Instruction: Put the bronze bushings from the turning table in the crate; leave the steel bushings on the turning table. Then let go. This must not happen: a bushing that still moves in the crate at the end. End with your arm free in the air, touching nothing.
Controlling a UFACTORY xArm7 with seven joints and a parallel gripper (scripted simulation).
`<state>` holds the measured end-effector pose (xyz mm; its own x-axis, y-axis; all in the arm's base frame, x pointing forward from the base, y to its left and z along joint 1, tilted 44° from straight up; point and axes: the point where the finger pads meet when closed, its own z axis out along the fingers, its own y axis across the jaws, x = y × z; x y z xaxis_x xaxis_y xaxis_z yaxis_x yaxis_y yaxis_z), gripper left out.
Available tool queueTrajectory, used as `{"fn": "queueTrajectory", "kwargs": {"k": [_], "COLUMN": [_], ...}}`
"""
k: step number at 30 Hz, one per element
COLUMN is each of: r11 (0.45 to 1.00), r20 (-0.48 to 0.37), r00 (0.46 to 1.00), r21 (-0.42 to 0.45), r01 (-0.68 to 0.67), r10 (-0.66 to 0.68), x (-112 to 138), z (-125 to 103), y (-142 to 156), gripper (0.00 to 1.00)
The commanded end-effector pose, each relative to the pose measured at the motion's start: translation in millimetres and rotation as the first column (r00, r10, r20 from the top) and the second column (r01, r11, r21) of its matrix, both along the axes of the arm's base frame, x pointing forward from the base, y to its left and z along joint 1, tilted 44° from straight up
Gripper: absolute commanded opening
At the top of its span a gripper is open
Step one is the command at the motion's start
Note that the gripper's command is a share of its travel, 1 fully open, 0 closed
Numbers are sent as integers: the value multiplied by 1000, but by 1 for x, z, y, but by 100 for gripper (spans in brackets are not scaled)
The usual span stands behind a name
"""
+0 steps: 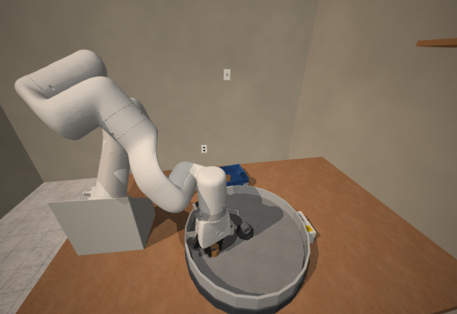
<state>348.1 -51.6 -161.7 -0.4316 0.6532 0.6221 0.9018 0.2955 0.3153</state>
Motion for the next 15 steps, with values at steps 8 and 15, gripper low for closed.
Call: {"fn": "queueTrajectory", "kwargs": {"k": [8, 15], "r11": [1000, 1000], "r20": [2, 2], "r00": [1000, 1000], "r21": [-3, -3], "r01": [2, 2], "r10": [-2, -2], "x": [1, 1], "z": [0, 9], "y": [-2, -10], "gripper": [0, 0]}}
